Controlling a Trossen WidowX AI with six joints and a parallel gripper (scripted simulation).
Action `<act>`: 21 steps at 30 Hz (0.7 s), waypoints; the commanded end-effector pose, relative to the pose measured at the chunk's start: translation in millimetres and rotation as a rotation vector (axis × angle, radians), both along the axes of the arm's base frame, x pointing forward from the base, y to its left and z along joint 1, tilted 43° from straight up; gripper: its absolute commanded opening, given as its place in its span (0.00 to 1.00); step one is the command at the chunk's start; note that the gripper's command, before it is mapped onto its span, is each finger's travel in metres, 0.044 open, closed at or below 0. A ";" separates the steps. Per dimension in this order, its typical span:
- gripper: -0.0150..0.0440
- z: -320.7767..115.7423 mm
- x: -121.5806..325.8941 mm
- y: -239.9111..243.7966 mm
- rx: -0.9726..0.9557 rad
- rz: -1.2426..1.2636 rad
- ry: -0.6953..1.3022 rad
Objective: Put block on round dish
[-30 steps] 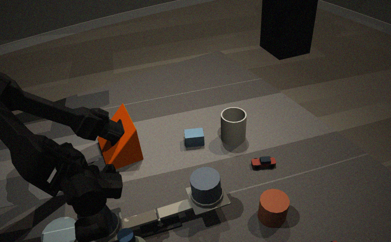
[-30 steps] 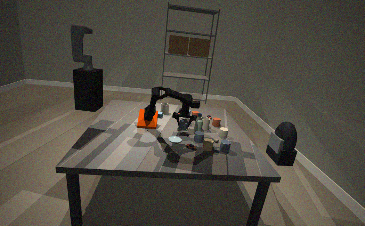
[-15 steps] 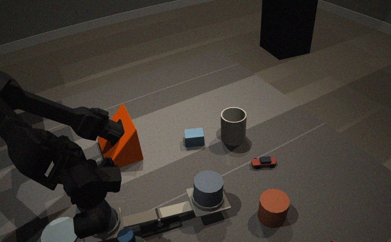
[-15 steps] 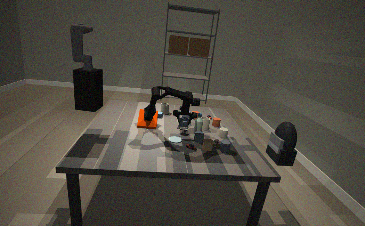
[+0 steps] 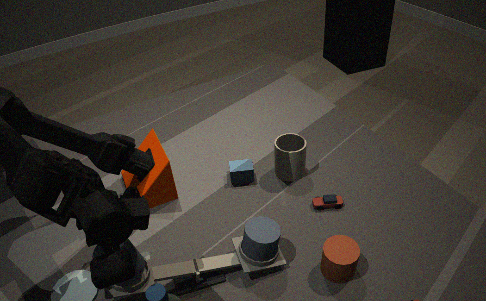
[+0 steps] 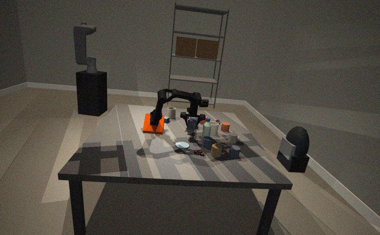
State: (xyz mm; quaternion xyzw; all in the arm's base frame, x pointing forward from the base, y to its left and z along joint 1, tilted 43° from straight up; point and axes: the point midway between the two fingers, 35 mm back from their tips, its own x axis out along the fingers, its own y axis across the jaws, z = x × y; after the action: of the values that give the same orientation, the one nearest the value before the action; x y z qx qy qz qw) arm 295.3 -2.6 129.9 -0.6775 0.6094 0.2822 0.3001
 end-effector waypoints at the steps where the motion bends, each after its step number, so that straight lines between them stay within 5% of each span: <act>1: 0.25 10.4 3.9 3.8 -0.008 0.006 -0.022; 21: 0.25 29.7 -0.7 20.9 -0.010 0.031 -0.011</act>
State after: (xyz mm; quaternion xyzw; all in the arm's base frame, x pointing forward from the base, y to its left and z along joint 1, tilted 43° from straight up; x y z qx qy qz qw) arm 293.1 12.5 153.1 -0.6862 0.6040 0.2818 0.2915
